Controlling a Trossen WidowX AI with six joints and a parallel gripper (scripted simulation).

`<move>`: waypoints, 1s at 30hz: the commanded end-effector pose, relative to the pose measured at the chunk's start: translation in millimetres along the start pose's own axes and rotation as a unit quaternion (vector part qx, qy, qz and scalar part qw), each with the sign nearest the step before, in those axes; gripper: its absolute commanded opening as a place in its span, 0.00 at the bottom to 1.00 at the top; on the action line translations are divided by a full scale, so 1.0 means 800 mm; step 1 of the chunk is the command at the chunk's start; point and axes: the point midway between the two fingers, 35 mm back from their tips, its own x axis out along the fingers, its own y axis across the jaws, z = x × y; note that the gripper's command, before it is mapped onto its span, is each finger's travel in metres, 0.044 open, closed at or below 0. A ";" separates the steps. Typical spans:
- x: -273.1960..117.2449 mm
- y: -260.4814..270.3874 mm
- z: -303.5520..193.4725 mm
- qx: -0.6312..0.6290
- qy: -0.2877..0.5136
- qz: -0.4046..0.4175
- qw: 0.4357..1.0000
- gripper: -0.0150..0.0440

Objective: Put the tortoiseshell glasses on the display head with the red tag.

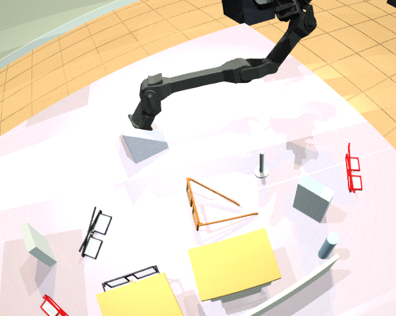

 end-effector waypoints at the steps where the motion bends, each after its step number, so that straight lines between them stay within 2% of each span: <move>1: 0.000 0.000 0.000 0.000 0.000 0.000 1.000 0.98; 8: 0.000 0.000 0.000 0.000 0.000 0.000 1.000 1.00; 12: 0.015 0.010 0.009 -0.008 -0.005 -0.030 0.999 0.82; 17: 0.073 0.028 0.041 -0.049 -0.014 -0.135 0.990 0.60; 23: 0.159 0.018 0.083 -0.158 0.002 -0.267 0.951 0.59; 30: 0.251 -0.054 0.132 -0.296 0.077 -0.422 0.853 0.59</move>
